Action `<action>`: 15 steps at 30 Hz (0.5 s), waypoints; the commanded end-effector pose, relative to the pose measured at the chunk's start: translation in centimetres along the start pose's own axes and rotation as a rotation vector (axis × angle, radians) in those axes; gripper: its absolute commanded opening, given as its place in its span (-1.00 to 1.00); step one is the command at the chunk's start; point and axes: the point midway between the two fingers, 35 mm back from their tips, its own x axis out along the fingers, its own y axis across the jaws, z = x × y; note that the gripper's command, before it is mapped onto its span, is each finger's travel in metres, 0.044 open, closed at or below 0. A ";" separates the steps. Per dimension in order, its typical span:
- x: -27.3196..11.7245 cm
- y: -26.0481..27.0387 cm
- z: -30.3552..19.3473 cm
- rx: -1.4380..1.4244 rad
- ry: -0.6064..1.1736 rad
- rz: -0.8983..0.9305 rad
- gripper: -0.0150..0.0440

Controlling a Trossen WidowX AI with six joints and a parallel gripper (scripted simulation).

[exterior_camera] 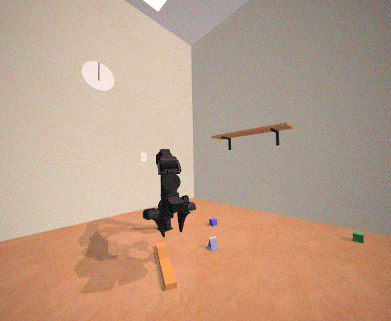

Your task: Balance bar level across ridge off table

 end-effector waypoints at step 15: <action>4.5 -2.1 -4.3 0.242 0.137 -0.020 0.58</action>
